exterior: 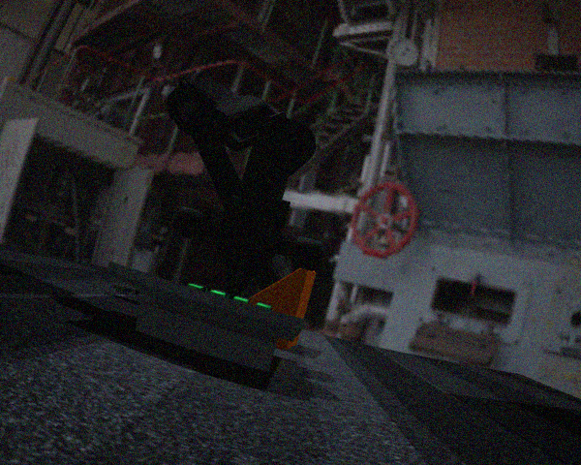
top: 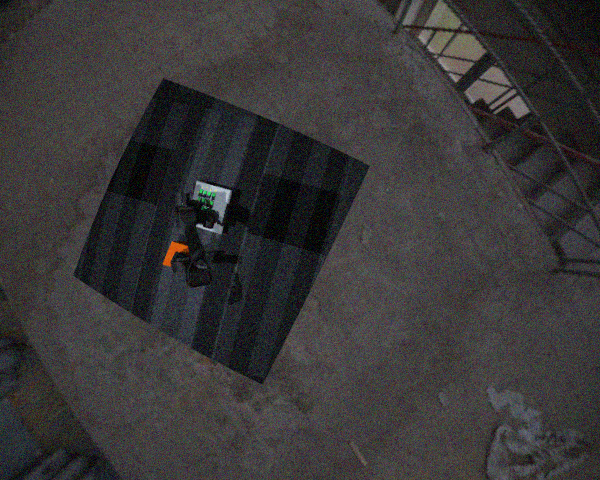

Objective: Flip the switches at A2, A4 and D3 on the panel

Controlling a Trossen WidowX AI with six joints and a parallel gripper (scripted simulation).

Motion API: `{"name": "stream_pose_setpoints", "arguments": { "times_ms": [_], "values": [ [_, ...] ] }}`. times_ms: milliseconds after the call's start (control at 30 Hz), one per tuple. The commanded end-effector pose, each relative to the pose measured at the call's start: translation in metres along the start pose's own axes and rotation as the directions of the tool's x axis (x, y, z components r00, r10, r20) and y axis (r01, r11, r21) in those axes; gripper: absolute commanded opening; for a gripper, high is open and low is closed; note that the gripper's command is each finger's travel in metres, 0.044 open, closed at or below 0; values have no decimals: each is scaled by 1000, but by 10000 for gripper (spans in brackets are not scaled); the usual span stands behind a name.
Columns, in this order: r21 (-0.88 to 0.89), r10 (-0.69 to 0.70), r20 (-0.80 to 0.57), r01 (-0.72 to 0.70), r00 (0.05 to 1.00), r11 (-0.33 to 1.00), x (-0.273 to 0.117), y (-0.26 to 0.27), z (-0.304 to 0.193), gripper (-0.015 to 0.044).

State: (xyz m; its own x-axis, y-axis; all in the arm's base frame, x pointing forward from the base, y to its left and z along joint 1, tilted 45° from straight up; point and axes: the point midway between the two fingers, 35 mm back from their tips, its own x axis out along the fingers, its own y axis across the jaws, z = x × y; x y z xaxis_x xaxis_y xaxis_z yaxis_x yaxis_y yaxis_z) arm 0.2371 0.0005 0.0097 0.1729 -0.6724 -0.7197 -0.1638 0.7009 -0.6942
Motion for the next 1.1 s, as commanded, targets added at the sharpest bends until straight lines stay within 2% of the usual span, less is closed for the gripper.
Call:
{"name": "stream_pose_setpoints", "arguments": {
  "times_ms": [0, 267, 400, 467, 633, 833, 1067],
  "values": [
    [-3, -3, 0, 3, 1000, 1000, 1, 0, 0, 0],
    [0, 0, 1, 0, 1000, 1000, -1, 0, 0, 0],
    [-4, 1, 21, -1, 1000, 1000, -52, 1, -1, 0],
    [-4, 0, 25, 1, 1000, 1000, -63, 1, -3, 0],
    [-4, 0, 25, 1, 1000, 1000, -64, 1, -1, 0],
    [-2, 0, 27, 0, 1000, 1000, -72, 12, 46, 0],
    [-2, 0, 27, 0, 1000, 1000, -72, 12, 48, 0]
  ]
}}
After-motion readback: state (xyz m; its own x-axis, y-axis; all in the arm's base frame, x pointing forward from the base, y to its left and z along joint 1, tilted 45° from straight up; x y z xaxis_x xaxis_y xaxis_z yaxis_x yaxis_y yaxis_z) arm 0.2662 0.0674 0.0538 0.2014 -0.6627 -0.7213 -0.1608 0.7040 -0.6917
